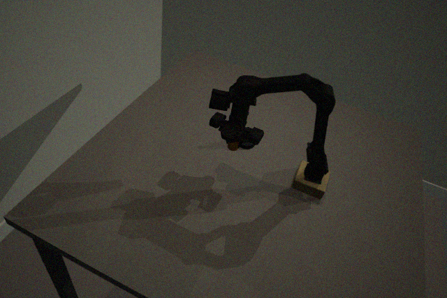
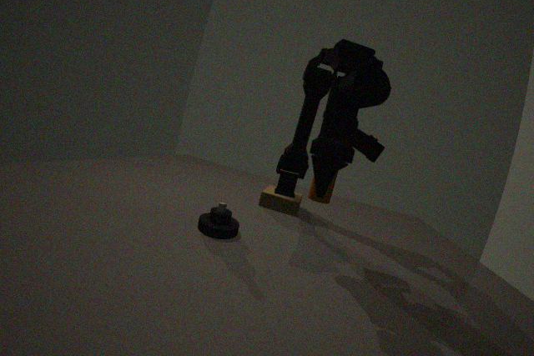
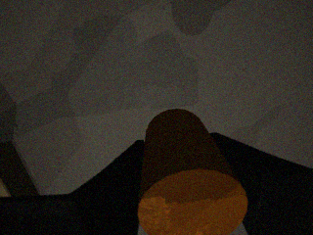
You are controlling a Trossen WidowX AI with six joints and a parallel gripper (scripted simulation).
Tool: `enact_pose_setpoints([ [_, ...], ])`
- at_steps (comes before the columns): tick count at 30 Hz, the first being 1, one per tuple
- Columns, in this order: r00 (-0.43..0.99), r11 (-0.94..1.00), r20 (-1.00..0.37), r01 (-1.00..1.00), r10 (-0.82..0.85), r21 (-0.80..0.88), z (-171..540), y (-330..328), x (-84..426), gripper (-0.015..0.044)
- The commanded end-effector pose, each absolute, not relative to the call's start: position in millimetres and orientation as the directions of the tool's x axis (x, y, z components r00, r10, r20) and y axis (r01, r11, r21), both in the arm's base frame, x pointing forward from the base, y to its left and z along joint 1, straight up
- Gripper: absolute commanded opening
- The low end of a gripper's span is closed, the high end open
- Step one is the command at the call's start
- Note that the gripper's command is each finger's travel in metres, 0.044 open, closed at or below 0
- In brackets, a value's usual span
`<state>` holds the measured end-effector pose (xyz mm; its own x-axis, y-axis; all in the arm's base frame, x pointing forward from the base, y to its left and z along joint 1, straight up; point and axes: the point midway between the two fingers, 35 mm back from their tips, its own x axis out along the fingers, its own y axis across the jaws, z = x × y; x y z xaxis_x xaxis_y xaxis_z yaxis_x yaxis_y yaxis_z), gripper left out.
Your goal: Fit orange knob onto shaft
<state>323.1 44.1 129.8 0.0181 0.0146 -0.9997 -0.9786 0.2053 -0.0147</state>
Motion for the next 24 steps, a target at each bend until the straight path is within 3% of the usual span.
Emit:
enact_pose_setpoints([
  [1,0.034,0.202,-0.999,-0.979,0.009,-0.031,147,41,321,0.0000],
  [9,0.060,0.203,-0.998,-0.977,0.004,-0.058,148,42,319,0.0000],
  [24,0.286,0.197,-0.957,-0.937,-0.046,-0.289,169,48,302,0.0000],
])
